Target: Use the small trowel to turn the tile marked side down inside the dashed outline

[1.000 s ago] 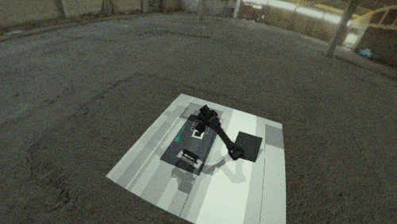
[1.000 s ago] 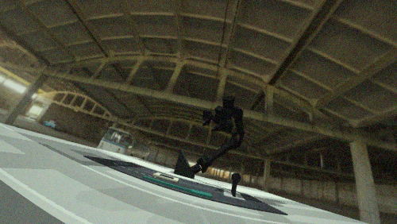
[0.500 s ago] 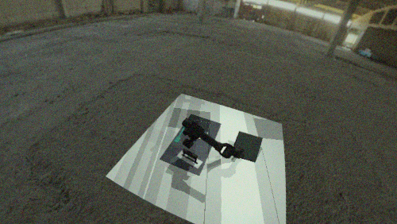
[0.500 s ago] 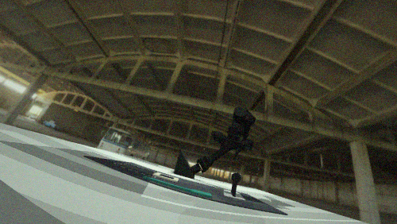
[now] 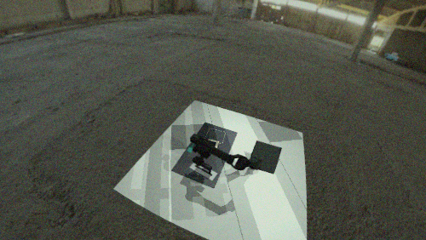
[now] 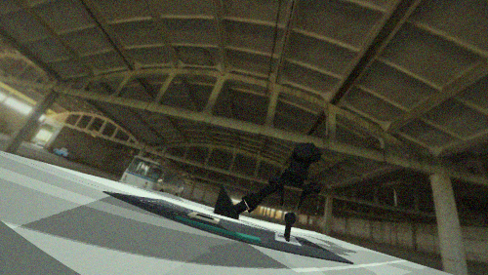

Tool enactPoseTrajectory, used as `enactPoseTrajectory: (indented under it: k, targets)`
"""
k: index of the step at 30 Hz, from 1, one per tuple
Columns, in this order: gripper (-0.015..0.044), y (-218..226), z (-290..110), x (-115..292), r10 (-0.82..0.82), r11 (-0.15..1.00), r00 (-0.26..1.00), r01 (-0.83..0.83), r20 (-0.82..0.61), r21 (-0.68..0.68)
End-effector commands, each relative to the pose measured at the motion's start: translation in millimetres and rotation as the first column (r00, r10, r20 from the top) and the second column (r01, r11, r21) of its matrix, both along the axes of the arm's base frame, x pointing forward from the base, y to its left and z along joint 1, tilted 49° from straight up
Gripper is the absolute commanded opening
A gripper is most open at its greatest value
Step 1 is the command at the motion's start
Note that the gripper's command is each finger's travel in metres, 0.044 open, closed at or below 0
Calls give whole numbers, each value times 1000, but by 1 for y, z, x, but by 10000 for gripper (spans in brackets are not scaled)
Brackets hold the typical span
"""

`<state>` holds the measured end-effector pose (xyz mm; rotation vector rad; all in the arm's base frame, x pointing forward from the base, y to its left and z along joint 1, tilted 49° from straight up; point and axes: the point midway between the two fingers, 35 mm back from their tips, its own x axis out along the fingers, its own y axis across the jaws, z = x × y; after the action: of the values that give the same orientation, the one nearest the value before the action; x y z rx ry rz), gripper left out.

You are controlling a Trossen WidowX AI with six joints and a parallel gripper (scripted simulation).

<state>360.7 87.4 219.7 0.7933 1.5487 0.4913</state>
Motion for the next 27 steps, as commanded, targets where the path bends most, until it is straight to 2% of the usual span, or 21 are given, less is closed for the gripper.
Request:
enactPoseTrajectory:
  k: [1,22,25,27]
  targets:
    - [270,6,-5,0,14,1000,1000,-14,-4,10]
    - [270,30,-26,0,87,995,996,-88,26,40]
    - [191,30,-26,0,87,995,996,-88,26,40]
    - [178,30,-26,0,87,995,996,-88,26,40]
